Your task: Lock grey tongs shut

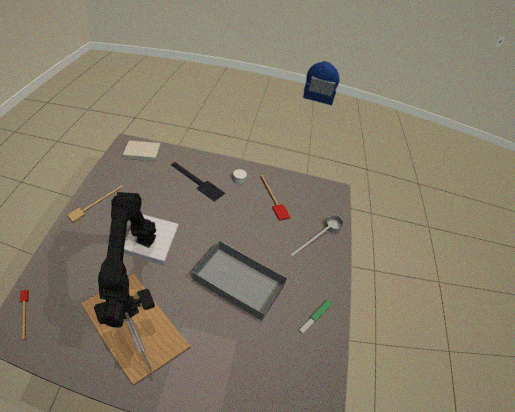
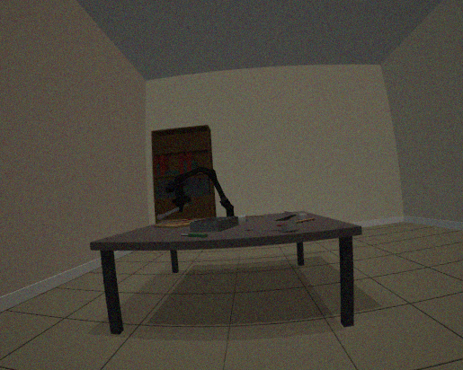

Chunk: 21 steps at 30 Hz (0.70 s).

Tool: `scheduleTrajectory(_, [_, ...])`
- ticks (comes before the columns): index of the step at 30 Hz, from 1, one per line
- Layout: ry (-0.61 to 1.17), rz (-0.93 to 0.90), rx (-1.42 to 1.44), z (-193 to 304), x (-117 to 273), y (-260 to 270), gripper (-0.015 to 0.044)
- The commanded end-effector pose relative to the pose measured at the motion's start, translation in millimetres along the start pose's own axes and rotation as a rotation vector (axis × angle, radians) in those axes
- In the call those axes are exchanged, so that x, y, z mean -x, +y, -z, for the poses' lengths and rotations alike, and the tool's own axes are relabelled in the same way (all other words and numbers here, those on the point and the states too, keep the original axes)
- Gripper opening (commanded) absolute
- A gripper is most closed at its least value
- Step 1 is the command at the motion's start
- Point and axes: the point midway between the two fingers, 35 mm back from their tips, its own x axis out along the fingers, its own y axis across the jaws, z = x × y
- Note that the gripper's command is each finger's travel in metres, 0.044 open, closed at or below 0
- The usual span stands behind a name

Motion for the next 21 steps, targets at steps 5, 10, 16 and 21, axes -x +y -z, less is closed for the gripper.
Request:
scheduleTrajectory(5, [0.003, -0.005, 0.003, 0, -13, 1, -0.015])
scheduleTrajectory(10, [0.003, -0.005, 0.003, -1, -21, 1, -0.015])
scheduleTrajectory(16, [0.002, -0.005, 0.003, -2, -31, 0, -0.015])
scheduleTrajectory(21, [0.002, -0.005, 0.003, -3, -39, 0, -0.015])
